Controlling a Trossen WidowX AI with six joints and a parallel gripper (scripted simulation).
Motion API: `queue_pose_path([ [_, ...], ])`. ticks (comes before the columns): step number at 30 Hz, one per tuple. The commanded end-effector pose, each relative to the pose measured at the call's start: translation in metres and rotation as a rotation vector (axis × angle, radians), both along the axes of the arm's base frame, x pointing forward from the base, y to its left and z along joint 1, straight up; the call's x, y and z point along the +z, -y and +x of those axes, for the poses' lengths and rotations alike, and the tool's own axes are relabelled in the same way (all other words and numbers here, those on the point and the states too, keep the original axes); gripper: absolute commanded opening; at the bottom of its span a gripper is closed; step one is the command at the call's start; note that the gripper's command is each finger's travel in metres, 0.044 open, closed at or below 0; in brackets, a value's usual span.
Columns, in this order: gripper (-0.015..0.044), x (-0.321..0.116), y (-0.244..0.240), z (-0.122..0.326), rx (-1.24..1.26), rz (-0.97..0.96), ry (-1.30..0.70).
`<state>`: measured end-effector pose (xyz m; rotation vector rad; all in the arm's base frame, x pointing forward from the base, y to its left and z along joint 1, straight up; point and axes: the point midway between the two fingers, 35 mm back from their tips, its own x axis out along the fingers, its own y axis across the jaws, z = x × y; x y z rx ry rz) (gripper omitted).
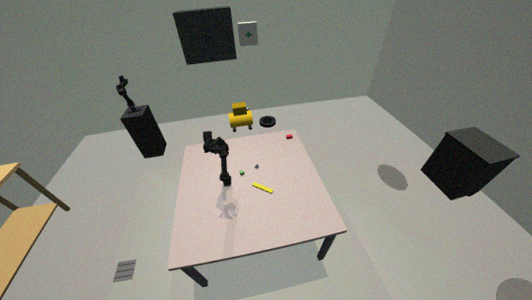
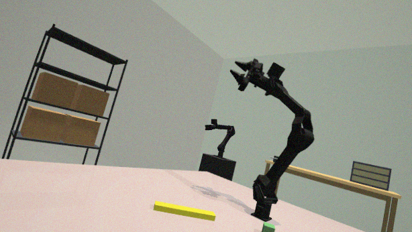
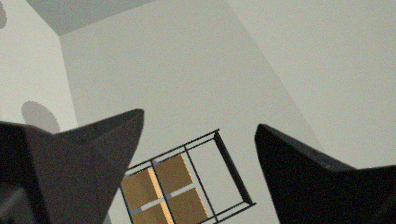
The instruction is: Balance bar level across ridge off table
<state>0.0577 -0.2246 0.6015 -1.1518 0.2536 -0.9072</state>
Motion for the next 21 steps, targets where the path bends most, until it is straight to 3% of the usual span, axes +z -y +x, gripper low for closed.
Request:
queue_pose_path([
  [1,0.0315,-0.015,0.020,0.005,0.037,0.112,0.078],
  [21,0.0315,-0.089,0.076,0.051,0.117,0.531,0.254],
])
